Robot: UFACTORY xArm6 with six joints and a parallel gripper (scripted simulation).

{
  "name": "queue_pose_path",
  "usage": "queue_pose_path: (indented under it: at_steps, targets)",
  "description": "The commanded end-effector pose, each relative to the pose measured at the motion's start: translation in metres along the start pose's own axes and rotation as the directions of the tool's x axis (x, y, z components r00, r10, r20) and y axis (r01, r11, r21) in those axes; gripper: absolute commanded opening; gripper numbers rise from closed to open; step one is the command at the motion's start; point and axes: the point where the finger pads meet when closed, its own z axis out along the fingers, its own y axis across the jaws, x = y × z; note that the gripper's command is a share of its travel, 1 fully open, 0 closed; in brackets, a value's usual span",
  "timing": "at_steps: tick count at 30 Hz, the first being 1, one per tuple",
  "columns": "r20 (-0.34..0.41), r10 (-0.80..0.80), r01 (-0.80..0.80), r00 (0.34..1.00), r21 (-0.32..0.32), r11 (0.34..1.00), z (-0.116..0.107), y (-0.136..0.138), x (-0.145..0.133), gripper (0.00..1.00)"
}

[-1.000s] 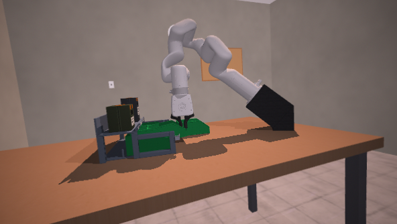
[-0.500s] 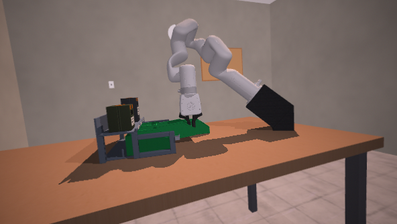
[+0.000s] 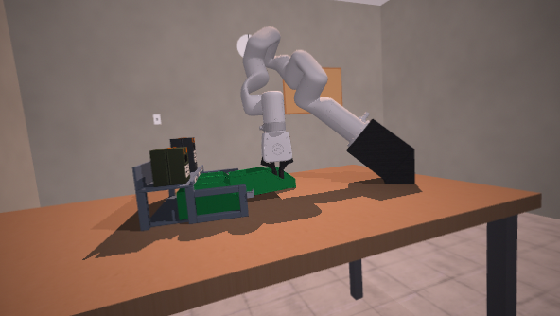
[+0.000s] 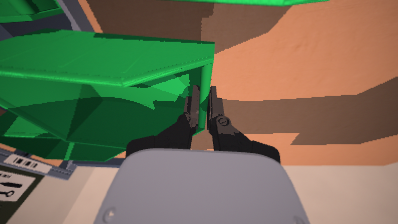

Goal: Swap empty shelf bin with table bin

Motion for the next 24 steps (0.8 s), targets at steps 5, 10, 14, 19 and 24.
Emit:
queue_pose_path:
  at_steps: [5, 10, 14, 19, 24]
  targets:
    - [0.001, 0.001, -0.001, 1.000, 0.002, 1.000, -0.0005, 0.0085, -0.0003, 0.00]
    - [0.001, 0.001, -0.001, 1.000, 0.002, 1.000, -0.0005, 0.0109, -0.0003, 0.00]
    - [0.001, 0.001, -0.001, 1.000, 0.002, 1.000, -0.0005, 0.0121, -0.0003, 0.00]
    - [0.001, 0.001, -0.001, 1.000, 0.002, 1.000, -0.0005, 0.0124, -0.0003, 0.00]
    - [0.001, 0.001, -0.001, 1.000, 0.002, 1.000, -0.0005, 0.0124, -0.0003, 0.00]
